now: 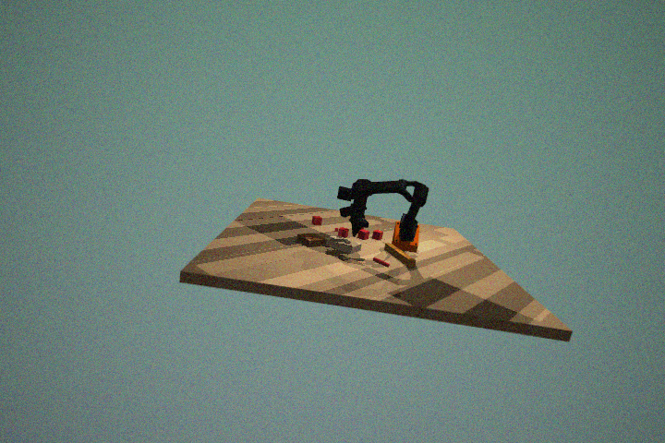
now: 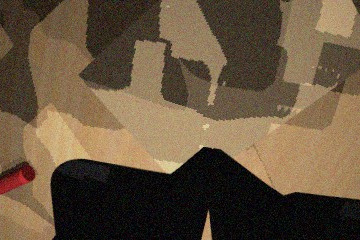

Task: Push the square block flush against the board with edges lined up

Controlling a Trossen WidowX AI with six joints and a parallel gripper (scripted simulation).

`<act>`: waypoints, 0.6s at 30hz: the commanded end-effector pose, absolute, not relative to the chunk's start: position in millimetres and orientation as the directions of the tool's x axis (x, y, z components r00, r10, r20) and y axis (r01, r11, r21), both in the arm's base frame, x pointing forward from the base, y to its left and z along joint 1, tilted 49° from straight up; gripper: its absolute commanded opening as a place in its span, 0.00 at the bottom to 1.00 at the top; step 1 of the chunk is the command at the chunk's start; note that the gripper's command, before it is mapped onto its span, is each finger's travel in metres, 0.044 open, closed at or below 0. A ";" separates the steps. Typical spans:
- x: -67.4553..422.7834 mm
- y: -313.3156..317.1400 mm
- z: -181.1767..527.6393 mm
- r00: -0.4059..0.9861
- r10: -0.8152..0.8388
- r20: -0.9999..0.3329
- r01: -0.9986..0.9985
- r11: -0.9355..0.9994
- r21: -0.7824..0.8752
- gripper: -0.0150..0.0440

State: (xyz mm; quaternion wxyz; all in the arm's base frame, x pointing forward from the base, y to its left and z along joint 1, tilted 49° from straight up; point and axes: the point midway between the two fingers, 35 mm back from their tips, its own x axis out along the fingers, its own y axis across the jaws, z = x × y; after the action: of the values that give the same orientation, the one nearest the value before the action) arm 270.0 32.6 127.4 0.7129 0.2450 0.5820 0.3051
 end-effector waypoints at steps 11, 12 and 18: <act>260.0 70.3 168.4 0.140 0.732 -0.666 0.320 0.603 0.730 0.25; 258.8 72.8 171.2 0.140 0.733 -0.665 0.352 0.591 0.726 0.25; 250.9 87.6 187.4 0.140 0.741 -0.657 0.528 0.506 0.683 0.25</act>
State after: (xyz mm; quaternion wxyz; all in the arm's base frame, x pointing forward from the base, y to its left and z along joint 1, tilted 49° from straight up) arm 255.5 79.5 177.8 0.6014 0.4559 0.6449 0.1209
